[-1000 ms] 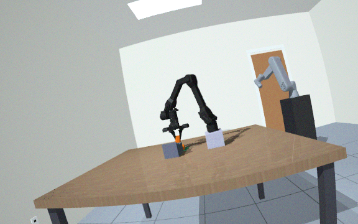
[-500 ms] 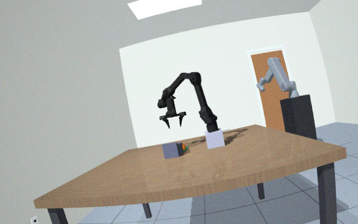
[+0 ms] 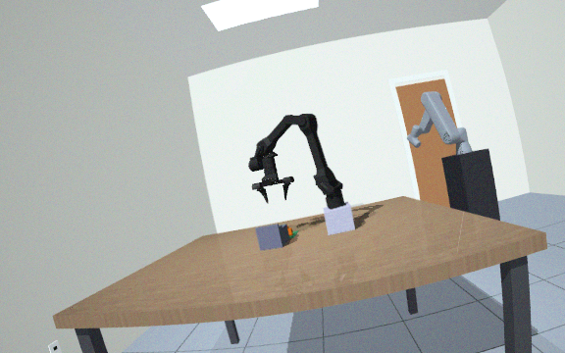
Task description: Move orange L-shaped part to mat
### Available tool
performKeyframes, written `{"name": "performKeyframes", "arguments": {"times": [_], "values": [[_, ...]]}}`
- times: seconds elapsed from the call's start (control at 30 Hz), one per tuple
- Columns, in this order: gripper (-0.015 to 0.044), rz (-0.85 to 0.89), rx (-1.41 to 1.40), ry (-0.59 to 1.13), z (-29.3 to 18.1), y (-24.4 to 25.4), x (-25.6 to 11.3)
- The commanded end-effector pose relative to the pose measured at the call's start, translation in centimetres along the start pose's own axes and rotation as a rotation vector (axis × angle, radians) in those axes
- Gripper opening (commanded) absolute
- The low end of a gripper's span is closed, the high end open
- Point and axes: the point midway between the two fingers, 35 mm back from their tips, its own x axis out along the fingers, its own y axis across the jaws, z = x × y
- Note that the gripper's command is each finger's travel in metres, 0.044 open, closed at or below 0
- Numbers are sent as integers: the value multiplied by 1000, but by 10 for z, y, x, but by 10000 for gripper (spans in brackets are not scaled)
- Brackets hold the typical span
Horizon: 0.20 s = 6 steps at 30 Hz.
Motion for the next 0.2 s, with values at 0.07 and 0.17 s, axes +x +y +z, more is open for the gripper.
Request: {"name": "performKeyframes", "arguments": {"times": [0.07,0.17], "values": [[400,-2,0,1,0,-1,0],[400,-2,0,1,0,-1,0]]}}
